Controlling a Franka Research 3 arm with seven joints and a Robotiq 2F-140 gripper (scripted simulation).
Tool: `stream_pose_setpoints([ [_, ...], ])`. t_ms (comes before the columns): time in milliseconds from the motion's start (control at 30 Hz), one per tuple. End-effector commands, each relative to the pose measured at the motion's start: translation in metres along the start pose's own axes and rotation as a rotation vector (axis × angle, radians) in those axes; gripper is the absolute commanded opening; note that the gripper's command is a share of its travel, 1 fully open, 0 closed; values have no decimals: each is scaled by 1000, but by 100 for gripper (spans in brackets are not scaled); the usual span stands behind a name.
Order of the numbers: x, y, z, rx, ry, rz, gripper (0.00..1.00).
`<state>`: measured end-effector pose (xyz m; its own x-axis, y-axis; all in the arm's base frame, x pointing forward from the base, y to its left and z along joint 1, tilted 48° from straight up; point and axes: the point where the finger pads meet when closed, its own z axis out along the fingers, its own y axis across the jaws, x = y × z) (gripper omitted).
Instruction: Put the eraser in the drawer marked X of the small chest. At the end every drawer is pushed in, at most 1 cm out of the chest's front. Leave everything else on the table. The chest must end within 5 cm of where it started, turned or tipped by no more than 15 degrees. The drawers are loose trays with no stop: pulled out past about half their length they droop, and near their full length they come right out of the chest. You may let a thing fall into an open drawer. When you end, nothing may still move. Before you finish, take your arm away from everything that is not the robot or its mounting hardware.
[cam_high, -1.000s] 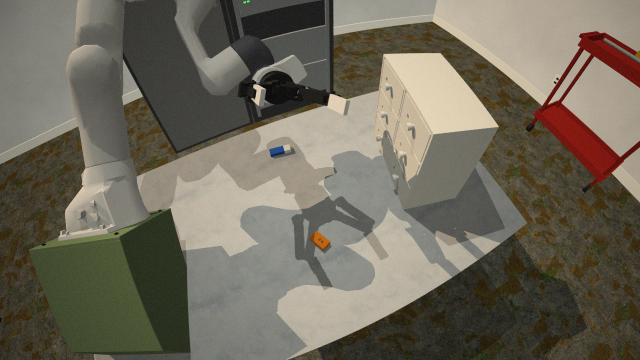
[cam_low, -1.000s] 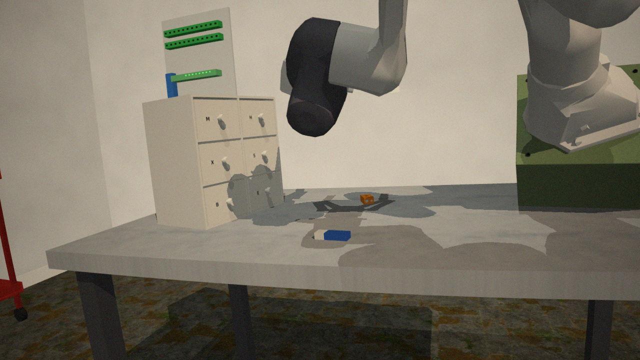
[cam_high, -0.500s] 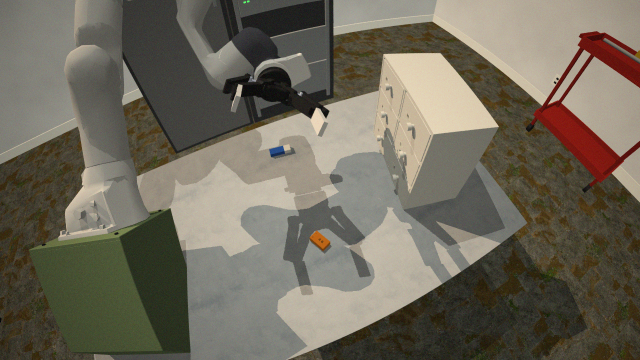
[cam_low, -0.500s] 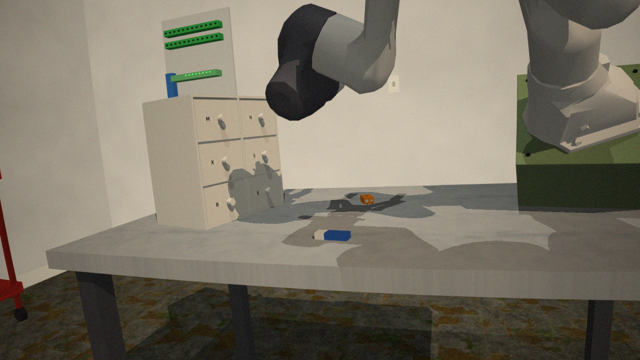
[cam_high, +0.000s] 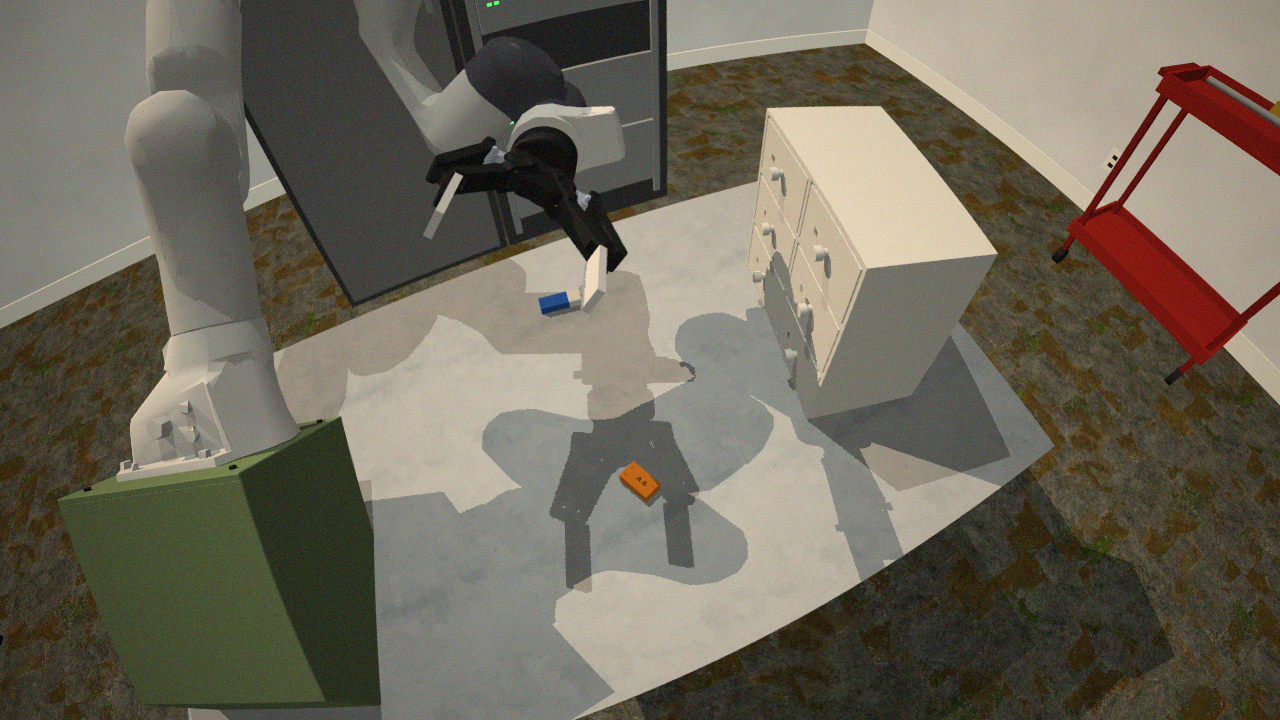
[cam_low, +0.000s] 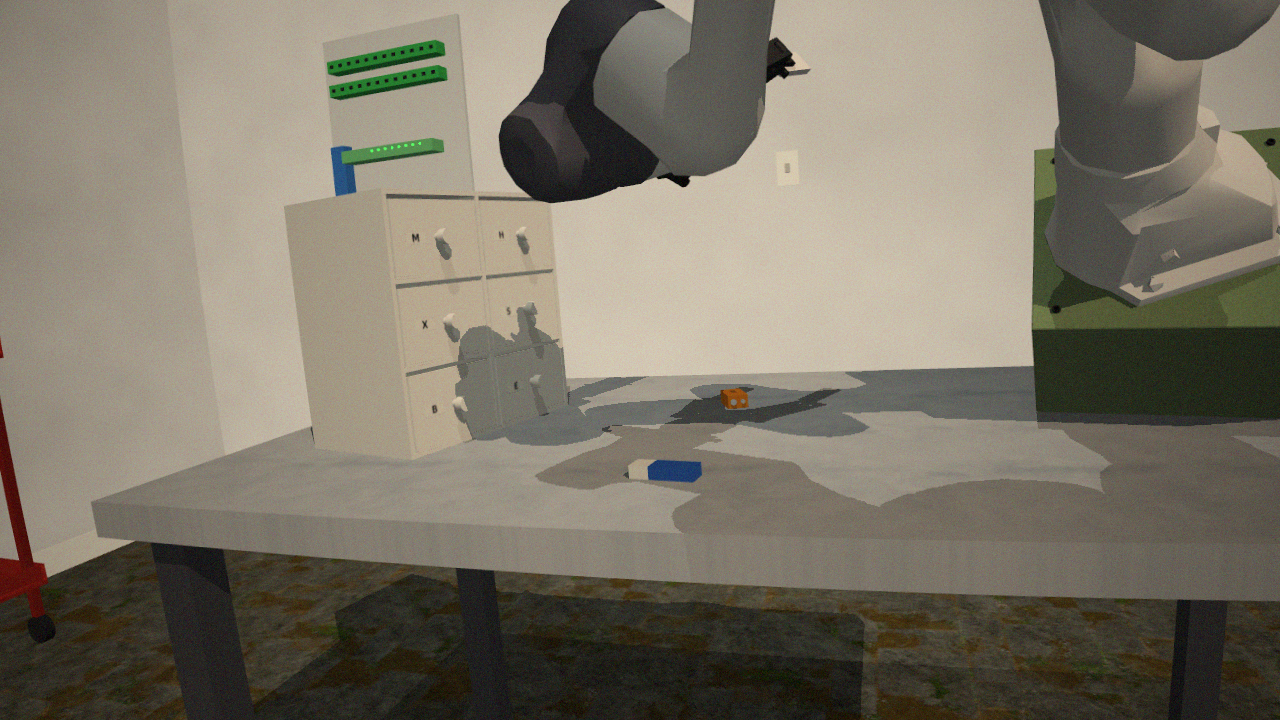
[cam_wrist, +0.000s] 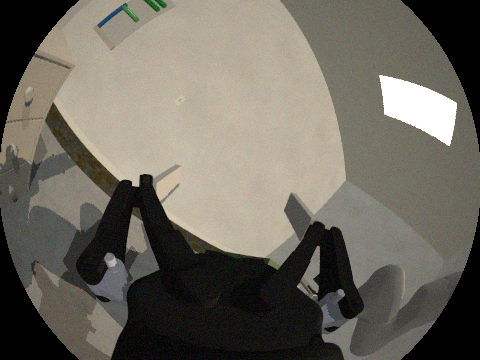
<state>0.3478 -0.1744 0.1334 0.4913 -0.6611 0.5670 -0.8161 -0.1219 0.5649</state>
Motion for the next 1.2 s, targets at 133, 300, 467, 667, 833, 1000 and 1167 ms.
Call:
stream_pose_setpoints([
  [133, -25, 8, -1, -10, -160, -220, 100],
  [300, -43, 11, -7, 12, -276, -296, 100],
  [467, -43, 11, -7, 12, -276, -296, 100],
  [667, -60, 12, -15, 52, -388, -370, 100],
  [833, -75, 11, -27, 110, -493, -439, 100],
  [1000, -87, 8, -41, 182, -590, -503, 100],
  [1167, -87, 8, -41, 182, -590, -503, 100],
])
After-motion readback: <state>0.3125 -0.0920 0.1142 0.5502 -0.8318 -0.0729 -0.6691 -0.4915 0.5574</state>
